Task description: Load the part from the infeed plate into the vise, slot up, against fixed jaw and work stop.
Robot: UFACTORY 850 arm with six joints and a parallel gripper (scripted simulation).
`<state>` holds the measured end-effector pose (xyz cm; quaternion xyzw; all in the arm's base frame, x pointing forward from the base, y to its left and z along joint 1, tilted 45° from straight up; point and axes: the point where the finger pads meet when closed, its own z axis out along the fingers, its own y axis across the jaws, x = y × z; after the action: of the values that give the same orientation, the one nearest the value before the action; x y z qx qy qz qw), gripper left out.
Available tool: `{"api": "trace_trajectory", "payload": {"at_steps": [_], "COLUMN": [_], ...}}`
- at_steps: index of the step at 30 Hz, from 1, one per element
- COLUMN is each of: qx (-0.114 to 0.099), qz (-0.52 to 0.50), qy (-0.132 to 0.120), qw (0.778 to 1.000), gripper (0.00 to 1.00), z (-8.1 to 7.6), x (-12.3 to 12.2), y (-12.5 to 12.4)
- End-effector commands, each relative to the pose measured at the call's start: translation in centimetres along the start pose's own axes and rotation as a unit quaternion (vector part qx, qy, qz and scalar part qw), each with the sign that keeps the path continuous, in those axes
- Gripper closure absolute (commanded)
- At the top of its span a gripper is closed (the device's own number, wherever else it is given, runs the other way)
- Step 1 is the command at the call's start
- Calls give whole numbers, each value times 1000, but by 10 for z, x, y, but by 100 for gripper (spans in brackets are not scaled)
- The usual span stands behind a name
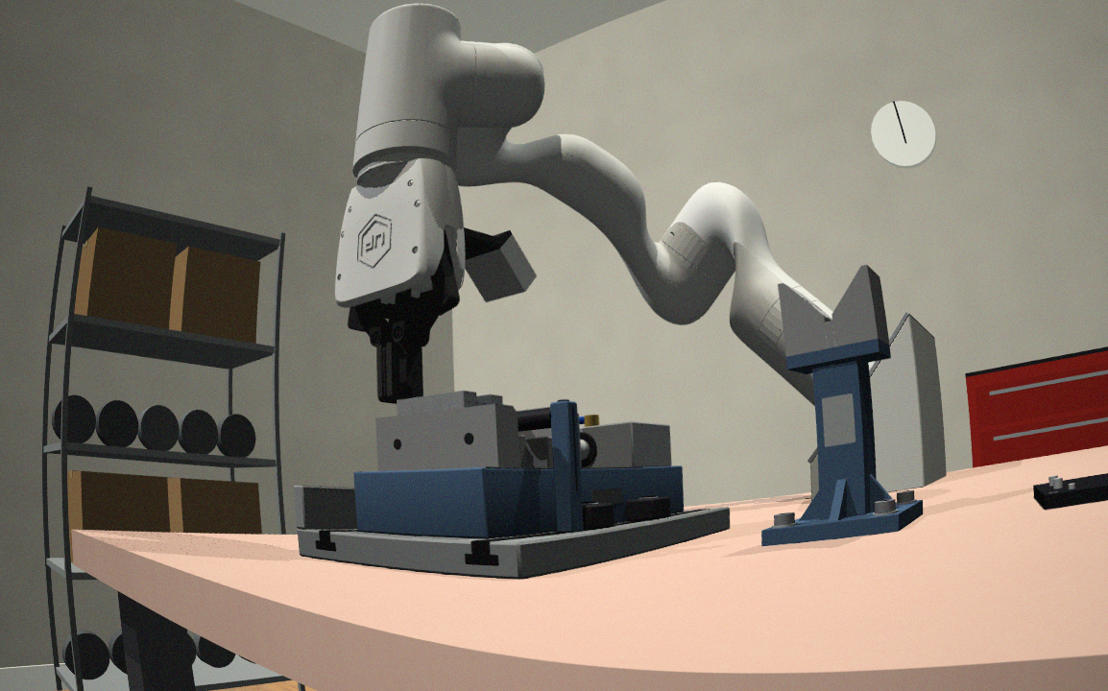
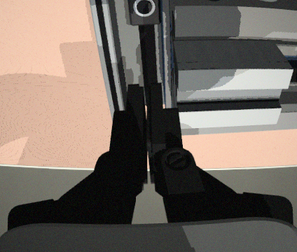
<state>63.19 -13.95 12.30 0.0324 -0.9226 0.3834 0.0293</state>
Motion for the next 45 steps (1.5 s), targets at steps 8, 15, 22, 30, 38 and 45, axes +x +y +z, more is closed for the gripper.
{"api": "trace_trajectory", "payload": {"at_steps": [8, 15, 22, 30, 38, 45], "qx": [0, 0, 0, 0, 0, 0], "qz": [0, 0, 0, 0, 0, 0], "qy": [-1, -1, -1, -1, -1, -1], "qw": [1000, 1000, 1000, 1000, 1000, 1000], "gripper": [100, 100, 100, 100, 100, 100], "z": [-1, -1, -1, 0, 1, 3], "x": [-1, -1, -1, -1, -1, -1], "y": [0, 0, 0, 0, 0, 0]}}
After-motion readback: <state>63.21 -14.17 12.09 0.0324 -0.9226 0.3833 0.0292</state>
